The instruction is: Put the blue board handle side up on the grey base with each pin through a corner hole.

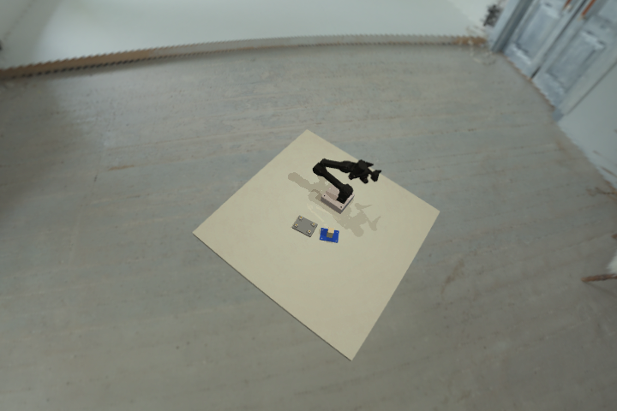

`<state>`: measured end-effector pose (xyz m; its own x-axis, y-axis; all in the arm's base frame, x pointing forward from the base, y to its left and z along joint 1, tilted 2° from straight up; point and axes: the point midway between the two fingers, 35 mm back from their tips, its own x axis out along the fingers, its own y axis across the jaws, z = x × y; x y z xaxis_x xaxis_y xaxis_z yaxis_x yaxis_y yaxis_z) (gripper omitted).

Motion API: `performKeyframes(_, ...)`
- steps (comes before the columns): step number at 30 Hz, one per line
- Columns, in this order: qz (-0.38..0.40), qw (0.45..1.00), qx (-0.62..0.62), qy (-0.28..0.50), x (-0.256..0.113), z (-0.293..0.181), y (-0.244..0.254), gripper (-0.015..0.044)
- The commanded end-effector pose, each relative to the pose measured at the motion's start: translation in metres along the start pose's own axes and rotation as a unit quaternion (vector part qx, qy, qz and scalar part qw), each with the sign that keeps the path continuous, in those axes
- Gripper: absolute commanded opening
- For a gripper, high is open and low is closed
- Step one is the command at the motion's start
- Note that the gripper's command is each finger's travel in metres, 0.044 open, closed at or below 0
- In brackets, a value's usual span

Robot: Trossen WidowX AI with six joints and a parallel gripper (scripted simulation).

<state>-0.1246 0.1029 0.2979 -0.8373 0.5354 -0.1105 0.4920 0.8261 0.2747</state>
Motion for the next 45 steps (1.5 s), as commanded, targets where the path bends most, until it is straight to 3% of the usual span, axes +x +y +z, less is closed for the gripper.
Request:
performKeyframes(1, 0.005, 1.0, -0.003, -0.004, 0.0, 0.001, 0.003, 0.0426)
performKeyframes(7, 0.119, 0.977, -0.104, -0.145, -0.005, 0.036, 0.082, 0.044)
performKeyframes(12, 0.157, 0.92, -0.188, -0.304, -0.039, 0.077, 0.144, 0.044)
performKeyframes(16, 0.133, 0.861, -0.236, -0.431, -0.084, 0.114, 0.18, 0.044)
performKeyframes(24, 0.02, 0.776, -0.264, -0.572, -0.166, 0.167, 0.202, 0.044)
performKeyframes(32, -0.157, 0.719, -0.258, -0.626, -0.257, 0.216, 0.184, 0.044)
performKeyframes(40, -0.347, 0.707, -0.25, -0.563, -0.336, 0.255, 0.128, 0.044)
performKeyframes(45, -0.374, 0.708, -0.252, -0.543, -0.349, 0.259, 0.112, 0.044)
